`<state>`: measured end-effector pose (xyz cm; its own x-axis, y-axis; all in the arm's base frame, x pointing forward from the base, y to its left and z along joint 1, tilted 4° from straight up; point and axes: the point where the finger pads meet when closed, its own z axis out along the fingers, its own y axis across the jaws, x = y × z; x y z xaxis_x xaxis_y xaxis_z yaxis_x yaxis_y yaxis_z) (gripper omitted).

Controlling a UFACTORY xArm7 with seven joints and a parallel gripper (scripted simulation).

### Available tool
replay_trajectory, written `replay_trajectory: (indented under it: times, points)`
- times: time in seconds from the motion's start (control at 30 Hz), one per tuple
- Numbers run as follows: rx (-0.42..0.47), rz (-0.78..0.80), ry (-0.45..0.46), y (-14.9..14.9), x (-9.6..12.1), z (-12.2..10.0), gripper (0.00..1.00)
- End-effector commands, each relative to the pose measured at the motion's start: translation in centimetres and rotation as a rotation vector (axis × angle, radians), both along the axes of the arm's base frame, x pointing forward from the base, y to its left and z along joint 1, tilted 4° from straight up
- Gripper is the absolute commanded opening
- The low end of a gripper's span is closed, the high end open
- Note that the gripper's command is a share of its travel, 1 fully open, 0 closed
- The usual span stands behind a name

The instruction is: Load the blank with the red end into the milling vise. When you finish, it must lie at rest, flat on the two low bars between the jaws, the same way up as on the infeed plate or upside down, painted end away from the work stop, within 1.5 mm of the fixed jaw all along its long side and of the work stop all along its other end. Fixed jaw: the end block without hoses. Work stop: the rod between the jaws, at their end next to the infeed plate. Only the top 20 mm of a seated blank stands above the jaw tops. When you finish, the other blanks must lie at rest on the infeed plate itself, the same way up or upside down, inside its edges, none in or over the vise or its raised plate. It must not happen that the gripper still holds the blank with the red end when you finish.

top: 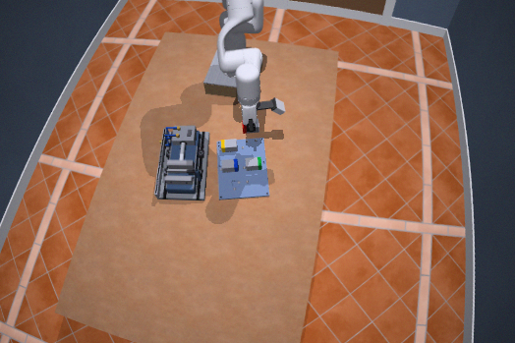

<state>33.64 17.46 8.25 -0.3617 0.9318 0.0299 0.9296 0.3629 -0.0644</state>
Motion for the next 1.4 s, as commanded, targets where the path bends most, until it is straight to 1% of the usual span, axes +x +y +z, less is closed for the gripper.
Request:
replay_trajectory:
  times: [0.0, 0.37, 0.6, 0.93, 1.37]
  points:
    - [0.001, 0.000, -0.001, 0.00, 0.06, 0.38, 0.00]
    - [0.001, 0.000, -0.001, 0.00, 0.10, 0.96, 0.00]
    - [0.001, 0.000, -0.001, 0.00, 0.10, 0.96, 0.00]
    - [0.001, 0.000, -0.001, 0.00, 0.07, 0.36, 0.00]
    - [0.001, 0.000, -0.001, 0.01, 0.06, 0.17, 0.00]
